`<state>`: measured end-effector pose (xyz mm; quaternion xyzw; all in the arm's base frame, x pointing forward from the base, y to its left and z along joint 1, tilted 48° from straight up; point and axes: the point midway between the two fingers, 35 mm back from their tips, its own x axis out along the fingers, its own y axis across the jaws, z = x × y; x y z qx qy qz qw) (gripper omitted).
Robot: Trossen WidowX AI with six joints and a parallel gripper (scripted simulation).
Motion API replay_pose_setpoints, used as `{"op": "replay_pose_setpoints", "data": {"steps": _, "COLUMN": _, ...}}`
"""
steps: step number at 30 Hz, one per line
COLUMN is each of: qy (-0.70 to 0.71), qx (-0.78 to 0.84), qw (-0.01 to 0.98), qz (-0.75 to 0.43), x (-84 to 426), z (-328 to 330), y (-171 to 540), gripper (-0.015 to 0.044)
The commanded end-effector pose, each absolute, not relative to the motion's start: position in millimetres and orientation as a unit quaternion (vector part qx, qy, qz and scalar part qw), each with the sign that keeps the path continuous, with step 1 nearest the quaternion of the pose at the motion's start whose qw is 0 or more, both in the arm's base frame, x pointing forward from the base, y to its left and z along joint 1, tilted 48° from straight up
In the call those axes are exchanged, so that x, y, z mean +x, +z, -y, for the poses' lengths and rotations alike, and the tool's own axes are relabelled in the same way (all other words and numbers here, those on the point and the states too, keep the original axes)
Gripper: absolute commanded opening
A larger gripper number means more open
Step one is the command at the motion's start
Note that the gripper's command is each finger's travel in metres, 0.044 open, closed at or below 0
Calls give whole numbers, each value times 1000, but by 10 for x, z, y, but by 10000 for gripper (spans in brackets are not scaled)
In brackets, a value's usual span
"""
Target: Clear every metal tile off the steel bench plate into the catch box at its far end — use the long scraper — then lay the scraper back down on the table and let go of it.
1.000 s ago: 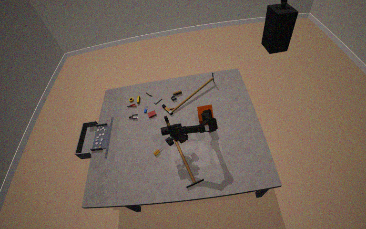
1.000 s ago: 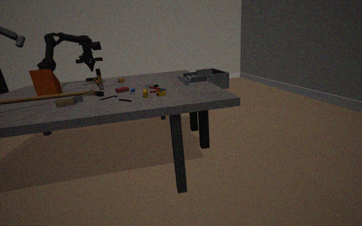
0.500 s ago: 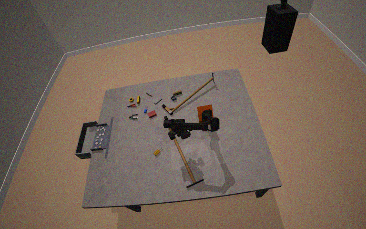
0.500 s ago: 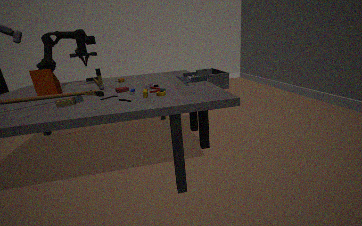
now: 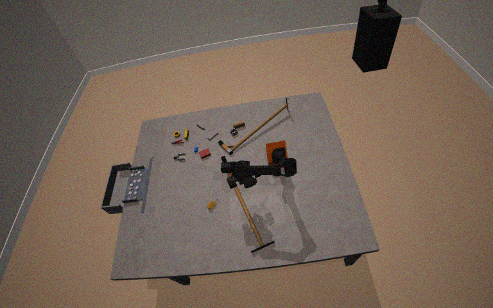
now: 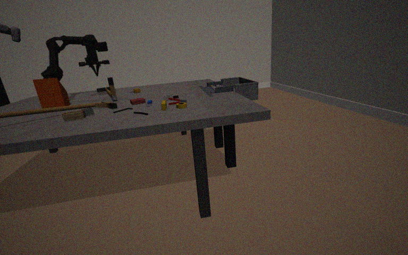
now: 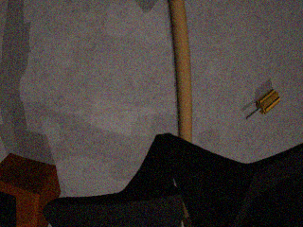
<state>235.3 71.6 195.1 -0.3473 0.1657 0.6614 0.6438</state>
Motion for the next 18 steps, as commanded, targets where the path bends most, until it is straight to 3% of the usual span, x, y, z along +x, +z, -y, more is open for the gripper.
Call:
{"op": "replay_pose_setpoints", "data": {"steps": 1, "qy": 663, "qx": -348, "qw": 641, "qz": -170, "x": 2363, "z": -768, "y": 1882, "gripper": 0}}
{"op": "replay_pose_setpoints", "data": {"steps": 18, "qy": 661, "qx": -353, "qw": 639, "qz": -174, "x": 2448, "z": -1041, "y": 1592, "gripper": 0}}
